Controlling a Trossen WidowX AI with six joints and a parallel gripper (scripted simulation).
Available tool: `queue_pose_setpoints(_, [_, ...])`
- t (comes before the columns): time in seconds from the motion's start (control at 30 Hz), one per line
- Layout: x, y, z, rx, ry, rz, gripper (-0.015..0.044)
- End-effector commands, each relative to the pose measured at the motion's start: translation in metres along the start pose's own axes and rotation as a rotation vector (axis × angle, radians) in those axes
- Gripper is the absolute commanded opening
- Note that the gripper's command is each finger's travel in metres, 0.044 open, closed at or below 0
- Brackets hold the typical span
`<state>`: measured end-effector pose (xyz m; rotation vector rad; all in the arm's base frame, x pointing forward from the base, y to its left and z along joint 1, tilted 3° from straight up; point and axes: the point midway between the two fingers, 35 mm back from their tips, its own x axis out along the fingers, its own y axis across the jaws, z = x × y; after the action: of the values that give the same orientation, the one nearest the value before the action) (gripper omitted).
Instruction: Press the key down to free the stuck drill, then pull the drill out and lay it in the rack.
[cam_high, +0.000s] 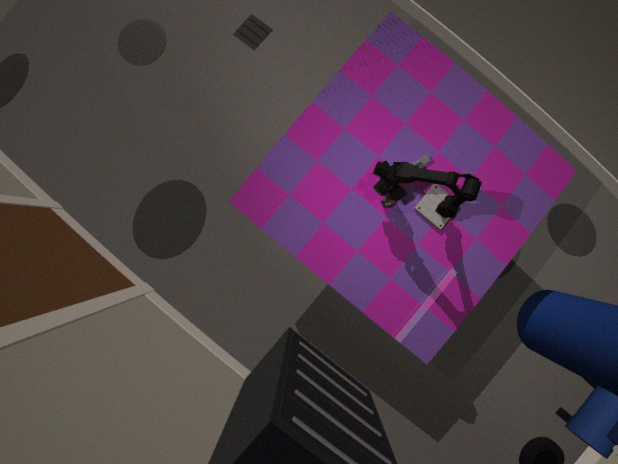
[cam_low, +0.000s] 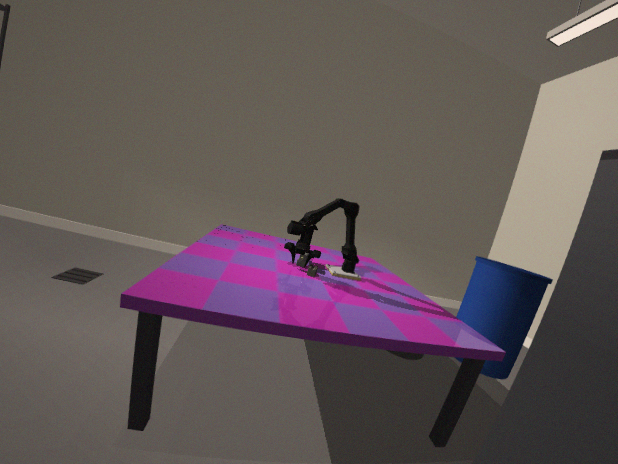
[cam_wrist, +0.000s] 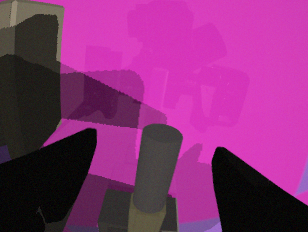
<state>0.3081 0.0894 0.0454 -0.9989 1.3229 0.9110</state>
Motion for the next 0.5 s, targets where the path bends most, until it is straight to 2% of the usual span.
queue_pose_setpoints(0.0, [-0.0001,0.0000,0.0002,0.000,0.000,0.000,0.0204])
queue_pose_setpoints(0.2, [-0.0001,0.0000,0.0002,0.000,0.000,0.000,0.0046])
queue_pose_setpoints(0.47, [-0.0009,0.0006,0.0001,-0.002,0.001,0.001,0.0000])
